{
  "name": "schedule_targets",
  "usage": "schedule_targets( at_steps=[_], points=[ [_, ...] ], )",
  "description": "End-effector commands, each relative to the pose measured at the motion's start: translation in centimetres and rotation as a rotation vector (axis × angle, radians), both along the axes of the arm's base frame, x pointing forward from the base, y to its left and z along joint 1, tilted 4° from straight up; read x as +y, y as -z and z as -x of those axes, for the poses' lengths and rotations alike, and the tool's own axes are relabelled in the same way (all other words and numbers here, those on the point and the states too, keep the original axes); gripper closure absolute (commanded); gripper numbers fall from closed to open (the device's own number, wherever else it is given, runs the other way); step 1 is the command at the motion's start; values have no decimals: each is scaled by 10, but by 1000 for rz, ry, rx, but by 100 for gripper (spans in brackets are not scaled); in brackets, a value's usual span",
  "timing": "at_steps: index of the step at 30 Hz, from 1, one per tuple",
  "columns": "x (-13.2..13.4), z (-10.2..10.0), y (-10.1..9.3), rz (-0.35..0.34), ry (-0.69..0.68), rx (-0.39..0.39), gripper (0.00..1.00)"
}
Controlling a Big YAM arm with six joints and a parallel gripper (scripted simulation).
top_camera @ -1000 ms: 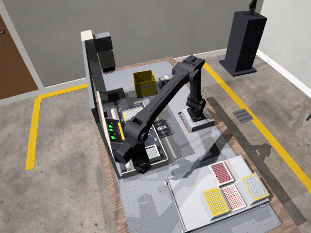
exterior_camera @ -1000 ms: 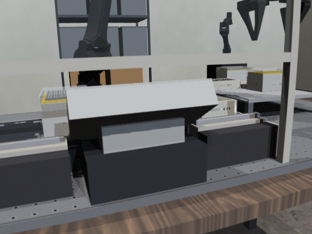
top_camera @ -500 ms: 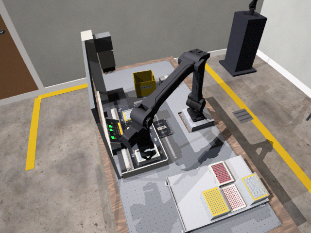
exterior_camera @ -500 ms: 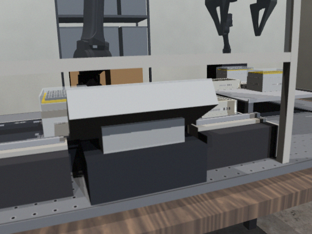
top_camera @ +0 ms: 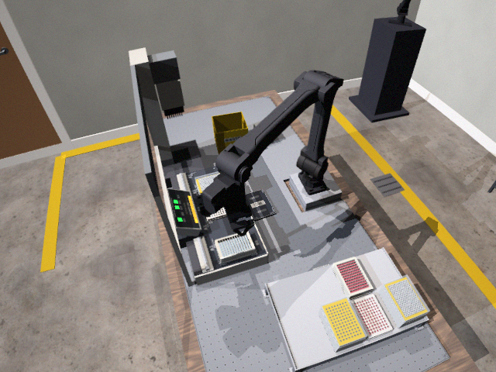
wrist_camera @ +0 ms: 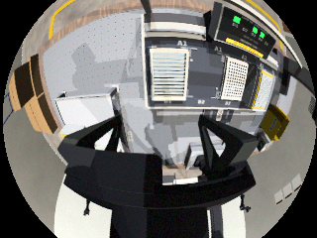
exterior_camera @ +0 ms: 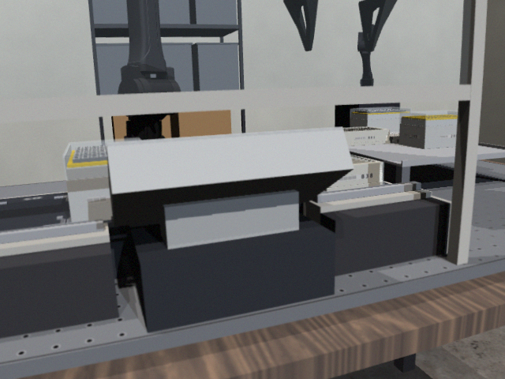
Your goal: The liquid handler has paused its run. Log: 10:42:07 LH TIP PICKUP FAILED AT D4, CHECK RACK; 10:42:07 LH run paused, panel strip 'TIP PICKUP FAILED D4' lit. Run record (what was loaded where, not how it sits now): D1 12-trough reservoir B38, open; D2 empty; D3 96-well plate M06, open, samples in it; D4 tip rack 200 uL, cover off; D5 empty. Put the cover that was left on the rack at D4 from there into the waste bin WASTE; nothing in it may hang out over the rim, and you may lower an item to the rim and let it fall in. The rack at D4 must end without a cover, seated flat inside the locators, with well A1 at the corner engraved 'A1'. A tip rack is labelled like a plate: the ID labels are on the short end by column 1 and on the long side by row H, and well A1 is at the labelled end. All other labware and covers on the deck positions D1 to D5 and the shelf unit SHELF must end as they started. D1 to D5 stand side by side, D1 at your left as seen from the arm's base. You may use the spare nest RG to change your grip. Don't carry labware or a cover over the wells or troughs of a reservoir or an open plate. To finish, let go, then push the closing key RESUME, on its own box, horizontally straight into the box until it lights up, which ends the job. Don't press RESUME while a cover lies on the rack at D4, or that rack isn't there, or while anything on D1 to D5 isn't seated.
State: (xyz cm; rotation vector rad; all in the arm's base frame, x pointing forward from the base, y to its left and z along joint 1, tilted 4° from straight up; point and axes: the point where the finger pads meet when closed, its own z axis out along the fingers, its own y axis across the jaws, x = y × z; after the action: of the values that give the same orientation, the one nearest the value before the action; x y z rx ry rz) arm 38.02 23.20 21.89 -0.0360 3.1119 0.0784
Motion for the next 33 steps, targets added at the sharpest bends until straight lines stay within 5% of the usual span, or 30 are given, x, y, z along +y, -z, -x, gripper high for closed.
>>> schedule_targets(
  at_steps=[1, 33],
  points=[
    [-18, 5, -12, -16, -4, -28, 0],
    [-133, 85, -21, -7, -4, -16, 0]
  ],
)
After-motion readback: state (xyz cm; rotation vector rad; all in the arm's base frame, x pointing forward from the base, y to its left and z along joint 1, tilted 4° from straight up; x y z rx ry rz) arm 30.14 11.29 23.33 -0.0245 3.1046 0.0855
